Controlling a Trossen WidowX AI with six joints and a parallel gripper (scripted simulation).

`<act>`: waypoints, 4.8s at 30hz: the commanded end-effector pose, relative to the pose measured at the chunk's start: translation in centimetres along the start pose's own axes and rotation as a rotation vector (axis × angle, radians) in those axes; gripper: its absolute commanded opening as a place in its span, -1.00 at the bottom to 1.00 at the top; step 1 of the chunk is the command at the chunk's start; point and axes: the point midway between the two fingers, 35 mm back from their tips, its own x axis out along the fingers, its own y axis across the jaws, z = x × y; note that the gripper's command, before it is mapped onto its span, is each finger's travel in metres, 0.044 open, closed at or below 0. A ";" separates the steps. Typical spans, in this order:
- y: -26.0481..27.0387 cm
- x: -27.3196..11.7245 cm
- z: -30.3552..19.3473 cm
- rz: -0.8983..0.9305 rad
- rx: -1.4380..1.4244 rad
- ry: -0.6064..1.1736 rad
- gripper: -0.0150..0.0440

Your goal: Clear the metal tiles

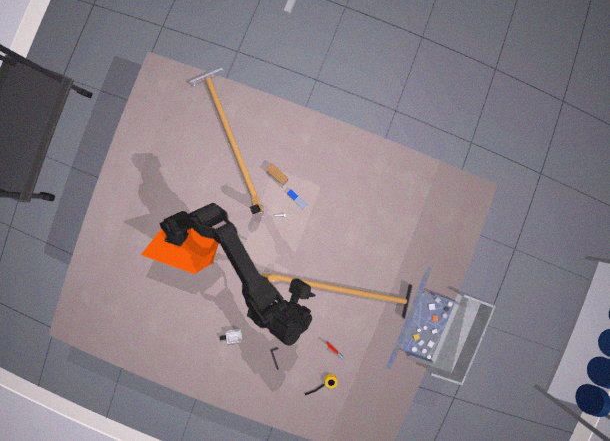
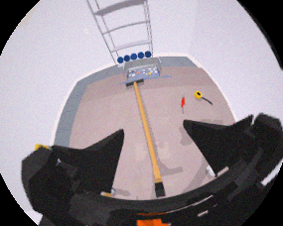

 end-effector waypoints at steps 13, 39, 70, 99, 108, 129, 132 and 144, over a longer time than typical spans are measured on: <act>0.5 7.0 -2.1 0.005 -0.035 0.159 1.00; 2.7 17.4 -8.4 0.013 -0.124 0.429 1.00; 0.7 11.9 -8.4 0.022 -0.125 0.389 1.00; -0.7 4.0 -9.9 0.027 -0.087 0.297 1.00; -1.1 1.7 -10.8 0.028 -0.089 0.264 1.00; -1.4 -3.3 -13.7 0.027 -0.096 0.182 1.00; -1.4 -3.9 -14.2 0.027 -0.097 0.170 1.00; -1.2 -6.3 -16.5 0.024 -0.102 0.122 1.00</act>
